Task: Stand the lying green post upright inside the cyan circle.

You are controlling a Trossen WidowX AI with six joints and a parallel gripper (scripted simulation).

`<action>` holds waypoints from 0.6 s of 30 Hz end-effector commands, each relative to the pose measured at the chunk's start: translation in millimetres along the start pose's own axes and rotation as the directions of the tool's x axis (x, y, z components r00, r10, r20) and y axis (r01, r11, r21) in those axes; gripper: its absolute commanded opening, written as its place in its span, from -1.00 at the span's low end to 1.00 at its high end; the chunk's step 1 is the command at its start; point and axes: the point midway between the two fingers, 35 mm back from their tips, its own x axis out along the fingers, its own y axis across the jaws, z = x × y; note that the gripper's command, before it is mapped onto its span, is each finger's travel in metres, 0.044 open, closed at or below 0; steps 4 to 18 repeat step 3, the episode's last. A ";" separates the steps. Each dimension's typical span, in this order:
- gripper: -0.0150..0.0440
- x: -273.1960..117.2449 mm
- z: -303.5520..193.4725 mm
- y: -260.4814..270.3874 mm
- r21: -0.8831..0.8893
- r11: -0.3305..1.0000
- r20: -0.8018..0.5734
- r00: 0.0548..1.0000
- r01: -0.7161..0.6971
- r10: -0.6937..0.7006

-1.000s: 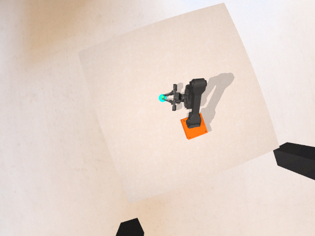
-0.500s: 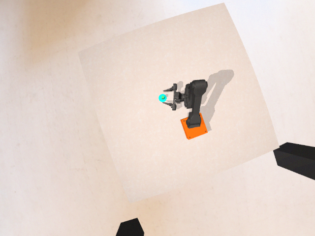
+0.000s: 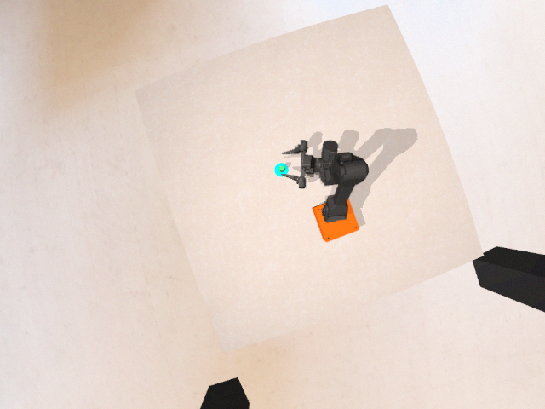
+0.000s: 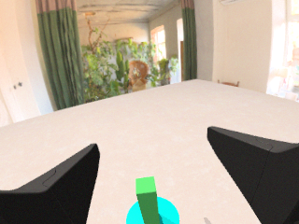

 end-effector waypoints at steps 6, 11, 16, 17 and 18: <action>0.86 -2.0 13.9 2.7 0.009 1.000 -0.004 1.000 0.003 -0.003; 0.86 -2.0 13.9 2.7 0.009 1.000 -0.004 1.000 0.003 -0.003; 0.86 -2.0 13.9 2.7 0.009 1.000 -0.004 1.000 0.003 -0.003; 0.86 -2.0 13.9 2.7 0.009 1.000 -0.004 1.000 0.003 -0.003; 0.86 -2.0 13.9 2.7 0.009 1.000 -0.004 1.000 0.003 -0.003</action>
